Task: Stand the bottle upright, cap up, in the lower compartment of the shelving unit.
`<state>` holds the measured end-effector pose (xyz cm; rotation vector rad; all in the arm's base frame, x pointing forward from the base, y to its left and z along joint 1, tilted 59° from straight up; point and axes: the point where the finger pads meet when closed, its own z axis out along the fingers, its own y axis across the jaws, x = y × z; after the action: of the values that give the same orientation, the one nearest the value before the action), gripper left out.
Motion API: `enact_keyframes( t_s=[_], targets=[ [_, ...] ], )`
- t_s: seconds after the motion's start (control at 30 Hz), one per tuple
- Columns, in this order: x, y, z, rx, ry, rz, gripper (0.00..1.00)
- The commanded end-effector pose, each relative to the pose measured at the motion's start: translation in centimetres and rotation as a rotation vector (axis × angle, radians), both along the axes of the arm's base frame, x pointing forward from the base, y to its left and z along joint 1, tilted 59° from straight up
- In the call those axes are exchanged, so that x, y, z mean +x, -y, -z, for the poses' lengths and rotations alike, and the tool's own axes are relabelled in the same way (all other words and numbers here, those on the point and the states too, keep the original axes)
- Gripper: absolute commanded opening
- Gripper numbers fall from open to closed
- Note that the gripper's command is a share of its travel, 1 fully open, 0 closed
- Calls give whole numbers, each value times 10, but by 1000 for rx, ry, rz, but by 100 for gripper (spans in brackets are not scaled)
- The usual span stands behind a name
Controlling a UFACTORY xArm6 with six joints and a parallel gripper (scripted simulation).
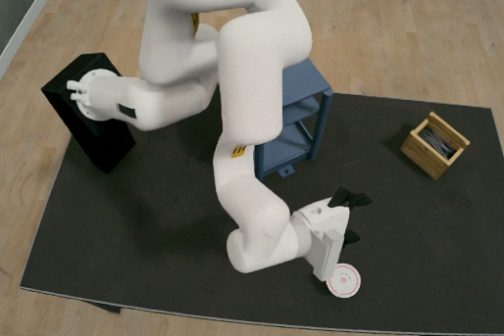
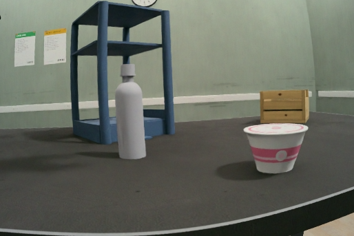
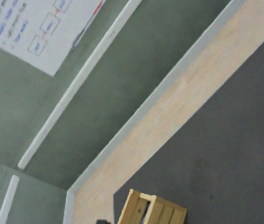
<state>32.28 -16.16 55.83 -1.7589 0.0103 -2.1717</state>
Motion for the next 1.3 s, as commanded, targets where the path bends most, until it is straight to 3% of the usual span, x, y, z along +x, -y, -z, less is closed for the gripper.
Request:
enact_keyframes(
  t_s=[0.0,1.27],
  targets=[
    [0,-1,-1,-4,1,0,100],
    [0,-2,6,-87,-25,-8,100]
  ],
)
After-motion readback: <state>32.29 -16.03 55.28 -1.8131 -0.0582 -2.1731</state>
